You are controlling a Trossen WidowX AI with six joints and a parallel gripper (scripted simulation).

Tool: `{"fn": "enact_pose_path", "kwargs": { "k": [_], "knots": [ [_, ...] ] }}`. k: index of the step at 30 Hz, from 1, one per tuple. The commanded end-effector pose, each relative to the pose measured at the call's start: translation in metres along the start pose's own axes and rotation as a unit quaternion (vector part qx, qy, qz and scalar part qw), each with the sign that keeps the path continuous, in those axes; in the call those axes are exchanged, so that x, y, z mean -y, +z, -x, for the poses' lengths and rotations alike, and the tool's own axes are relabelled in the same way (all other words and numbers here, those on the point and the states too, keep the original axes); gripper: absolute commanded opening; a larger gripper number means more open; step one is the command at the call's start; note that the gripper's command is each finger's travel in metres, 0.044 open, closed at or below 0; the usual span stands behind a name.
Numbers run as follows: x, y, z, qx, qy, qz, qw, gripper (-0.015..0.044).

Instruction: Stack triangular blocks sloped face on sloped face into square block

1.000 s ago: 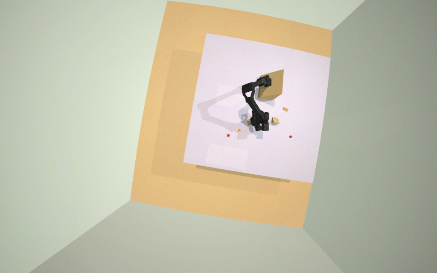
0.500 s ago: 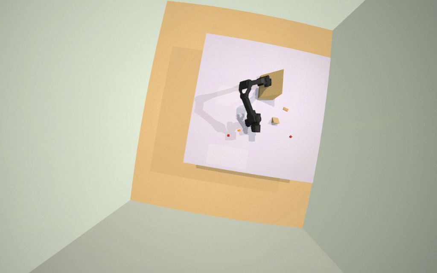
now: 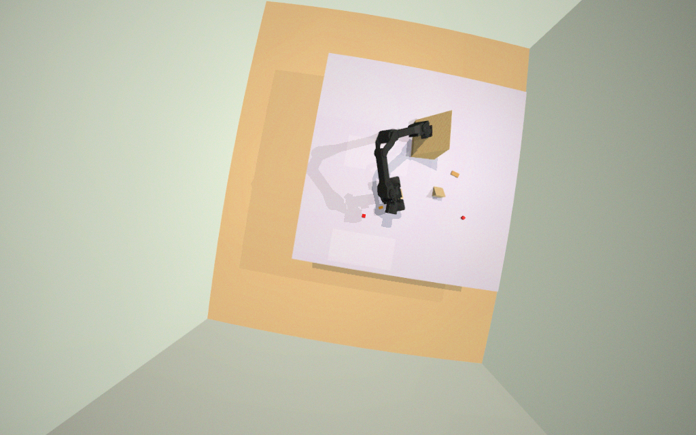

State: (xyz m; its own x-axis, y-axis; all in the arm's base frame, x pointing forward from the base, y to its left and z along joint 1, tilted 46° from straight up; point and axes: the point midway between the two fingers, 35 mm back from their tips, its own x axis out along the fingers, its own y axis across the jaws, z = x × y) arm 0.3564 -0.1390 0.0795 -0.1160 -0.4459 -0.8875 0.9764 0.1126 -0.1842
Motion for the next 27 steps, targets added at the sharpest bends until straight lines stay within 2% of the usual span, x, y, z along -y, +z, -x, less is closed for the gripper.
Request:
{"fn": "enact_pose_path", "kwargs": {
  "k": [1,18,19,27],
  "knots": [
    [0.0,0.007,0.005,-0.049,0.003,0.001,0.999,0.0],
    [0.0,0.036,0.011,-0.252,0.003,0.0,0.968,0.0],
    [0.0,0.032,0.009,-0.225,0.0,-0.002,0.974,0.0026],
    [0.0,0.032,0.009,-0.225,0.0,-0.002,0.974,0.0236]
  ]
}}
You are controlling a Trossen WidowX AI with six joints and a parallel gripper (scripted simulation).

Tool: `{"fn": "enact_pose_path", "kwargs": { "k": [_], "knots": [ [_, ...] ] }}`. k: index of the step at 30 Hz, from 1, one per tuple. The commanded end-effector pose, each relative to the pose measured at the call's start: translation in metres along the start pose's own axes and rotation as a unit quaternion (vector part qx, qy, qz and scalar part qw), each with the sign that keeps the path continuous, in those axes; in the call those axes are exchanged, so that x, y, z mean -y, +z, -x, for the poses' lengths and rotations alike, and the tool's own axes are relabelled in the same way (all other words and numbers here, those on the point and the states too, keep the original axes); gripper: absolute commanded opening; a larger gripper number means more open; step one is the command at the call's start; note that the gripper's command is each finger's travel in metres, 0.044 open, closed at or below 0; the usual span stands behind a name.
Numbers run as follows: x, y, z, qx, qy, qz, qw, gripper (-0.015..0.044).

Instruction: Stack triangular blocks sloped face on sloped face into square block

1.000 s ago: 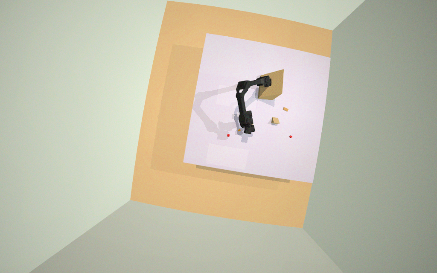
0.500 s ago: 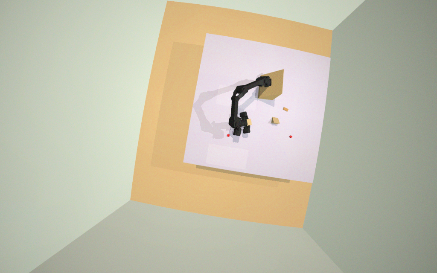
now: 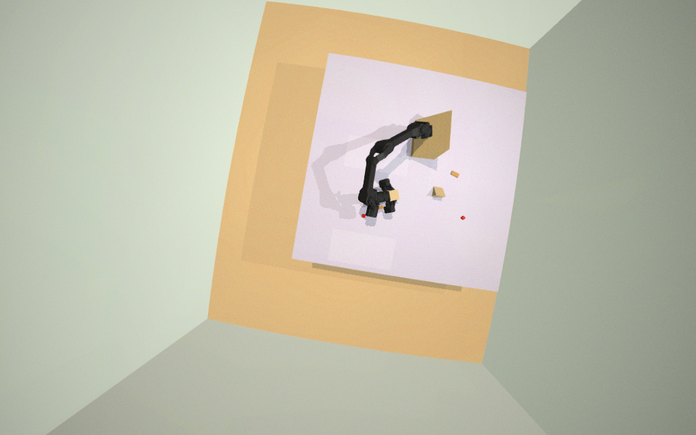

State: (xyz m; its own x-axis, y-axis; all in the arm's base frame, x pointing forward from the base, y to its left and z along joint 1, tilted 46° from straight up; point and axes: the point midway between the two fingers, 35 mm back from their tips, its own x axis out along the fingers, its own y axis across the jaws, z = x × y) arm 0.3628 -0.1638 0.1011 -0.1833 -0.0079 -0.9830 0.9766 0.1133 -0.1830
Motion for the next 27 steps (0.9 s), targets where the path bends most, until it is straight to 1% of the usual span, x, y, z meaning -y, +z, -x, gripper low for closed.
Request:
{"fn": "enact_pose_path", "kwargs": {
  "k": [1,8,19,21,25,27],
  "knots": [
    [0.0,0.0,0.0,0.001,0.0,-0.002,1.0,0.0263],
    [0.0,0.0,0.0,0.001,0.0,-0.002,1.0,0.044],
    [0.0,-0.002,0.002,0.002,0.001,-0.002,1.0,0.044],
    [-0.001,-0.015,0.015,0.007,0.011,-0.002,1.0,0.044],
    [0.003,-0.066,0.06,0.019,0.051,0.0,0.999,0.044],
    [0.005,-0.075,0.067,0.02,0.058,0.0,0.998,0.044]
  ]
}}
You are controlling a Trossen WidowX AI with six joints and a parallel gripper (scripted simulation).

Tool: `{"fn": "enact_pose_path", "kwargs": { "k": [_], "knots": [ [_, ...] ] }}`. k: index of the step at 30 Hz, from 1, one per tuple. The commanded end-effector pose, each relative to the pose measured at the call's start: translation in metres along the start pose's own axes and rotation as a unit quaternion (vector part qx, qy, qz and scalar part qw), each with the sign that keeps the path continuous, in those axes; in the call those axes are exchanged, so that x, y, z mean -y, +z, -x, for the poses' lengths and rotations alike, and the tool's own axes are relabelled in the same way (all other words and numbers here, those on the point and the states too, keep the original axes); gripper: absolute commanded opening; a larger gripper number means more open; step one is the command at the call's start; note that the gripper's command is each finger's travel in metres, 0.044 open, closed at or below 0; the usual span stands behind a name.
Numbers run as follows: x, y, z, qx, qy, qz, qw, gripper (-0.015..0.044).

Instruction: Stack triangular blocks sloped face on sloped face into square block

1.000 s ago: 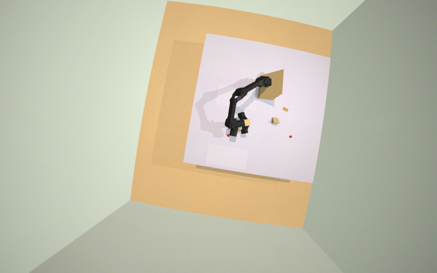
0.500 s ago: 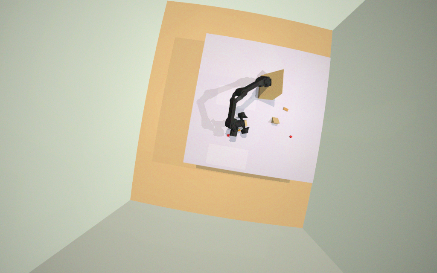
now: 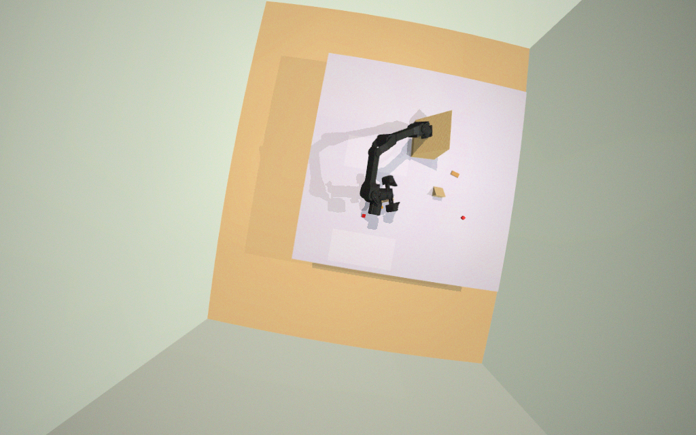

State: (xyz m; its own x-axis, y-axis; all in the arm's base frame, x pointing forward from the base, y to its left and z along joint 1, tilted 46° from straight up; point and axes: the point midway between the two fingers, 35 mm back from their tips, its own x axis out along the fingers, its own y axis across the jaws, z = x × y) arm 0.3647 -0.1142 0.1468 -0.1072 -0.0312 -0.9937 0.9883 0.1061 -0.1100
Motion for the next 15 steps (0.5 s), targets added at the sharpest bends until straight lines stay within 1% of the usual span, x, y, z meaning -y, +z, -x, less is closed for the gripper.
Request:
{"fn": "enact_pose_path", "kwargs": {
  "k": [1,3,5,8,10,15],
  "knots": [
    [0.002,-0.024,0.022,0.004,0.021,0.004,1.0,0.044],
    [0.001,-0.023,0.021,0.004,0.021,0.006,1.0,0.044],
    [-0.002,-0.014,0.024,0.033,0.022,0.015,0.999,0.044],
    [-0.005,0.027,0.042,0.148,0.008,0.006,0.989,0.044],
    [-0.006,0.045,0.052,0.2,0.001,0.0,0.98,0.044],
    [-0.006,0.048,0.053,0.206,0.0,-0.001,0.979,0.044]
  ]
}}
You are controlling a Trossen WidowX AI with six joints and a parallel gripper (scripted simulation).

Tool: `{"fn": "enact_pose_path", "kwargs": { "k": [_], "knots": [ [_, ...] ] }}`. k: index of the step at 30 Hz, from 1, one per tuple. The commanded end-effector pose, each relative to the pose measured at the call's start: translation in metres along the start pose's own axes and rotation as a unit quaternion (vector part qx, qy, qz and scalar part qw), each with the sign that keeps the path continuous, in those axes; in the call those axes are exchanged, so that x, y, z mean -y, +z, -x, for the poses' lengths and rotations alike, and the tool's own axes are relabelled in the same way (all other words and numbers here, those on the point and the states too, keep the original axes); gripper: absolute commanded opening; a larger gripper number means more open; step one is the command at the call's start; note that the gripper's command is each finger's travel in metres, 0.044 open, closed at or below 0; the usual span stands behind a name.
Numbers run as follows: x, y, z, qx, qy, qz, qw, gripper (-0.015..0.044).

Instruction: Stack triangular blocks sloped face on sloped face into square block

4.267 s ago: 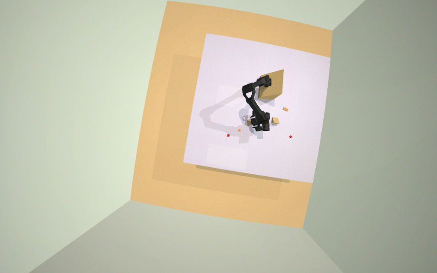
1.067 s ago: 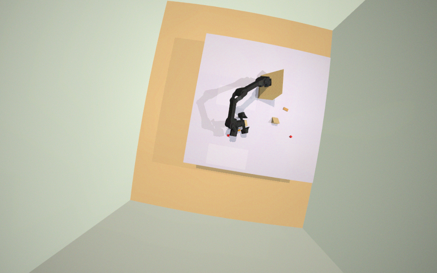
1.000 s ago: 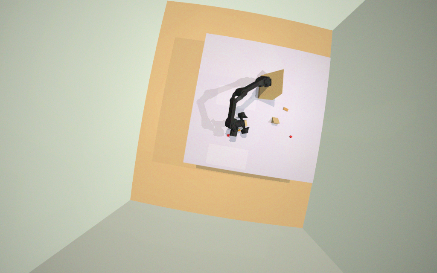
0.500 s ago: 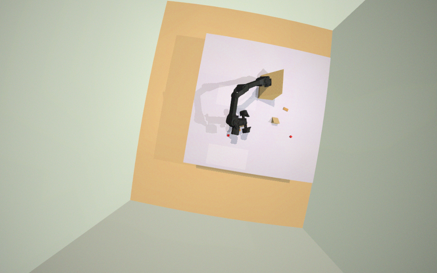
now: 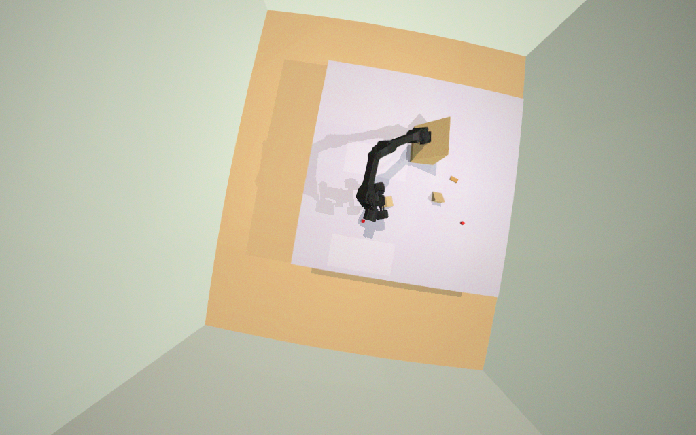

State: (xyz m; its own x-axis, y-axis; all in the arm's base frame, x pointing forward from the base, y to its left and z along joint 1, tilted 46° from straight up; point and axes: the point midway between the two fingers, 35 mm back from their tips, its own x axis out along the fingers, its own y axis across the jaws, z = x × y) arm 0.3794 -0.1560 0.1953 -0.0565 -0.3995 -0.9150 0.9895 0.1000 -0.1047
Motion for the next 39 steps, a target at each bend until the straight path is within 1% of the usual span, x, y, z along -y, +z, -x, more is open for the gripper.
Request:
{"fn": "enact_pose_path", "kwargs": {
  "k": [1,4,16,23,29,37,39],
  "knots": [
    [-0.001,0.005,0.003,0.016,-0.001,0.003,1.0,0.044],
    [-0.002,0.006,-0.007,0.015,-0.004,0.005,1.0,0.044],
    [0.003,0.007,-0.092,0.006,-0.027,0.022,0.999,0.044],
    [0.006,0.007,-0.097,0.006,-0.029,0.023,0.999,0.044],
    [0.005,0.007,-0.096,0.003,-0.03,0.02,0.999,0.0282],
    [0.005,0.007,-0.096,0.003,-0.03,0.02,0.999,0.0229],
    [0.005,0.007,-0.096,0.003,-0.03,0.02,0.999,0.0177]
  ]
}}
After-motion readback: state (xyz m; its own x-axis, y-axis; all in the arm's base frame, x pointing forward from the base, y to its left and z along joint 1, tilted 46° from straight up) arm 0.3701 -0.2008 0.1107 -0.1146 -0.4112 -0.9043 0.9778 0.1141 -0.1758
